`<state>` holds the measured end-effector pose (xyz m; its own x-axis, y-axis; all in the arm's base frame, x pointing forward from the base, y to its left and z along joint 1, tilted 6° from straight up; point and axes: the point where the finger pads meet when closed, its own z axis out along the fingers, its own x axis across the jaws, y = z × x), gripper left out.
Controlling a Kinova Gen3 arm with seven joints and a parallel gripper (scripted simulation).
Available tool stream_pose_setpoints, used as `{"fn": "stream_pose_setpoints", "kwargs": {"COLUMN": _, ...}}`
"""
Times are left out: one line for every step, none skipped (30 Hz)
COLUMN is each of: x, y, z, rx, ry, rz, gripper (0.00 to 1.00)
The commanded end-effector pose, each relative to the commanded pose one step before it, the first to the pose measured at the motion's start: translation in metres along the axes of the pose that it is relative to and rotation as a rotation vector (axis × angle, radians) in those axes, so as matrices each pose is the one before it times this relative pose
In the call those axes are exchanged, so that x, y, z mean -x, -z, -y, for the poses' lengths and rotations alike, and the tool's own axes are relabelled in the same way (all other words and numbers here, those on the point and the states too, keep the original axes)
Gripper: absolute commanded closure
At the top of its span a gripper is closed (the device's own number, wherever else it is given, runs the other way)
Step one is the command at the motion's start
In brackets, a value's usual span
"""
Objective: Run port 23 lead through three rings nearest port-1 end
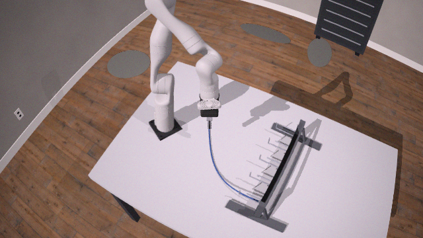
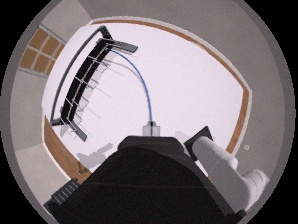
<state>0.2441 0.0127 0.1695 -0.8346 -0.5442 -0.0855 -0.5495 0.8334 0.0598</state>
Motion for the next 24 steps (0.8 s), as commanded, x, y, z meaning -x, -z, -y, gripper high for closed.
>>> {"fn": "stream_pose_setpoints", "kwargs": {"x": 0.00232, "y": 0.00025, "z": -0.00393, "rx": -0.00262, "ry": 0.0498, "rz": -0.00074, "gripper": 1.0}}
{"fn": "stream_pose_setpoints", "kwargs": {"x": 0.00069, "y": -0.00002, "z": -0.00113, "rx": 0.0, "ry": 0.01608, "rz": -0.00015, "gripper": 1.0}}
{"fn": "stream_pose_setpoints", "kwargs": {"x": 0.00034, "y": -0.00001, "z": -0.00054, "rx": 0.0, "ry": 0.00782, "rz": -0.00007, "gripper": 1.0}}
{"fn": "stream_pose_setpoints", "kwargs": {"x": 0.00006, "y": 0.0, "z": -0.0001, "rx": 0.0, "ry": 0.00139, "rz": -0.00001, "gripper": 1.0}}
{"fn": "stream_pose_setpoints", "kwargs": {"x": 0.0, "y": 0.0, "z": 0.0, "rx": 0.0, "ry": 0.0, "rz": 0.0, "gripper": 0.33}}
{"fn": "stream_pose_setpoints", "kwargs": {"x": 0.0, "y": 0.0, "z": 0.0, "rx": 0.0, "ry": 0.0, "rz": 0.0, "gripper": 0.33}}
{"fn": "stream_pose_setpoints", "kwargs": {"x": 0.0, "y": 0.0, "z": 0.0, "rx": 0.0, "ry": 0.0, "rz": 0.0, "gripper": 0.33}}
{"fn": "stream_pose_setpoints", "kwargs": {"x": 0.0, "y": 0.0, "z": 0.0, "rx": 0.0, "ry": 0.0, "rz": 0.0, "gripper": 0.33}}
{"fn": "stream_pose_setpoints", "kwargs": {"x": 0.0, "y": 0.0, "z": 0.0, "rx": 0.0, "ry": 0.0, "rz": 0.0, "gripper": 0.33}}
{"fn": "stream_pose_setpoints", "kwargs": {"x": 0.0, "y": 0.0, "z": 0.0, "rx": 0.0, "ry": 0.0, "rz": 0.0, "gripper": 0.33}}
{"fn": "stream_pose_setpoints", "kwargs": {"x": 0.0, "y": 0.0, "z": 0.0, "rx": 0.0, "ry": 0.0, "rz": 0.0, "gripper": 0.33}}
{"fn": "stream_pose_setpoints", "kwargs": {"x": 0.0, "y": 0.0, "z": 0.0, "rx": 0.0, "ry": 0.0, "rz": 0.0, "gripper": 0.33}}
{"fn": "stream_pose_setpoints", "kwargs": {"x": 0.0, "y": 0.0, "z": 0.0, "rx": 0.0, "ry": 0.0, "rz": 0.0, "gripper": 0.33}}
{"fn": "stream_pose_setpoints", "kwargs": {"x": 0.0, "y": 0.0, "z": 0.0, "rx": 0.0, "ry": 0.0, "rz": 0.0, "gripper": 0.33}}
{"fn": "stream_pose_setpoints", "kwargs": {"x": 0.0, "y": 0.0, "z": 0.0, "rx": 0.0, "ry": 0.0, "rz": 0.0, "gripper": 0.33}}
{"fn": "stream_pose_setpoints", "kwargs": {"x": 0.0, "y": 0.0, "z": 0.0, "rx": 0.0, "ry": 0.0, "rz": 0.0, "gripper": 0.33}}
{"fn": "stream_pose_setpoints", "kwargs": {"x": 0.0, "y": 0.0, "z": 0.0, "rx": 0.0, "ry": 0.0, "rz": 0.0, "gripper": 0.33}}
{"fn": "stream_pose_setpoints", "kwargs": {"x": 0.0, "y": 0.0, "z": 0.0, "rx": 0.0, "ry": 0.0, "rz": 0.0, "gripper": 0.33}}
{"fn": "stream_pose_setpoints", "kwargs": {"x": 0.0, "y": 0.0, "z": 0.0, "rx": 0.0, "ry": 0.0, "rz": 0.0, "gripper": 0.33}}
{"fn": "stream_pose_setpoints", "kwargs": {"x": 0.0, "y": 0.0, "z": 0.0, "rx": 0.0, "ry": 0.0, "rz": 0.0, "gripper": 0.33}}
{"fn": "stream_pose_setpoints", "kwargs": {"x": 0.0, "y": 0.0, "z": 0.0, "rx": 0.0, "ry": 0.0, "rz": 0.0, "gripper": 0.33}}
{"fn": "stream_pose_setpoints", "kwargs": {"x": 0.0, "y": 0.0, "z": 0.0, "rx": 0.0, "ry": 0.0, "rz": 0.0, "gripper": 0.33}}
{"fn": "stream_pose_setpoints", "kwargs": {"x": 0.0, "y": 0.0, "z": 0.0, "rx": 0.0, "ry": 0.0, "rz": 0.0, "gripper": 0.33}}
{"fn": "stream_pose_setpoints", "kwargs": {"x": 0.0, "y": 0.0, "z": 0.0, "rx": 0.0, "ry": 0.0, "rz": 0.0, "gripper": 0.33}}
